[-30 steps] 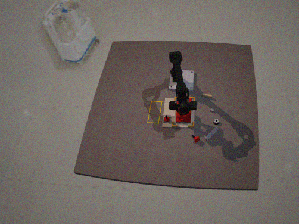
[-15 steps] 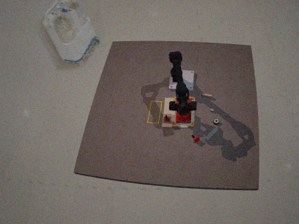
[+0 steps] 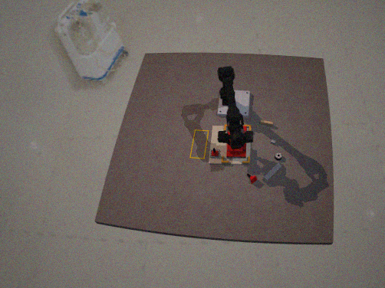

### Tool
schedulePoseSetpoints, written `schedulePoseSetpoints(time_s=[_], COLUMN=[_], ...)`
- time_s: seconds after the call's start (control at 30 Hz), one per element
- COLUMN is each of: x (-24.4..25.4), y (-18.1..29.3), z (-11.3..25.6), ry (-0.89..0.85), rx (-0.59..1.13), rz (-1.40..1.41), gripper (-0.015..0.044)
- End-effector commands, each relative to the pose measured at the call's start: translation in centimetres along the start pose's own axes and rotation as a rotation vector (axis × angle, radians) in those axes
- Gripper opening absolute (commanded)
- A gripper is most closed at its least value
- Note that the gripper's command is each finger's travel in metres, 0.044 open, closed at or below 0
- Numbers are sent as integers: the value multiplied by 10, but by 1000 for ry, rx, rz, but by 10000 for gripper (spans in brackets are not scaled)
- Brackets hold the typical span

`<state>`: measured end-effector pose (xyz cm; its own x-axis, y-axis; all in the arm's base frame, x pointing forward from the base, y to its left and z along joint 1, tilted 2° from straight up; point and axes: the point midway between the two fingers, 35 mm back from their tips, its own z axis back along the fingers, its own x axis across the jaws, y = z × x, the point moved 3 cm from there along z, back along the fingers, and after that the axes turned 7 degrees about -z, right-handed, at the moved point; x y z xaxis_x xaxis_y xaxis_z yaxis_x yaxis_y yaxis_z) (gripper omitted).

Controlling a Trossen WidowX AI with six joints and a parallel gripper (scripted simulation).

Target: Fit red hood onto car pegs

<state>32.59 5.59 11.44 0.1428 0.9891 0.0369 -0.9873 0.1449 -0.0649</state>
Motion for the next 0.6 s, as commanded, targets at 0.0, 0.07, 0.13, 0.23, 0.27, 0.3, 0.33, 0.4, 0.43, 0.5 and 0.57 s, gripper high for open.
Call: schedulePoseSetpoints(time_s=[0.0,0.07,0.13,0.23,0.27,0.3,0.33,0.4,0.43,0.5,0.57], x=[0,0,0,0,0,0,0,0,0,0,0], y=[0,0,0,0,0,0,0,0,0,0,0], z=[-2,-3,-4,-5,-5,-6,-6,-7,-7,-8,-9], ry=[4,4,4,4,4,4,4,4,4,4,4], rx=[-1,-1,-1,-1,-1,-1,-1,-1,-1,-1,-1], rz=[-4,-4,-4,-4,-4,-4,-4,-4,-4,-4,-4], gripper=[0,0,0,0,0,0,0,0,0,0,0])
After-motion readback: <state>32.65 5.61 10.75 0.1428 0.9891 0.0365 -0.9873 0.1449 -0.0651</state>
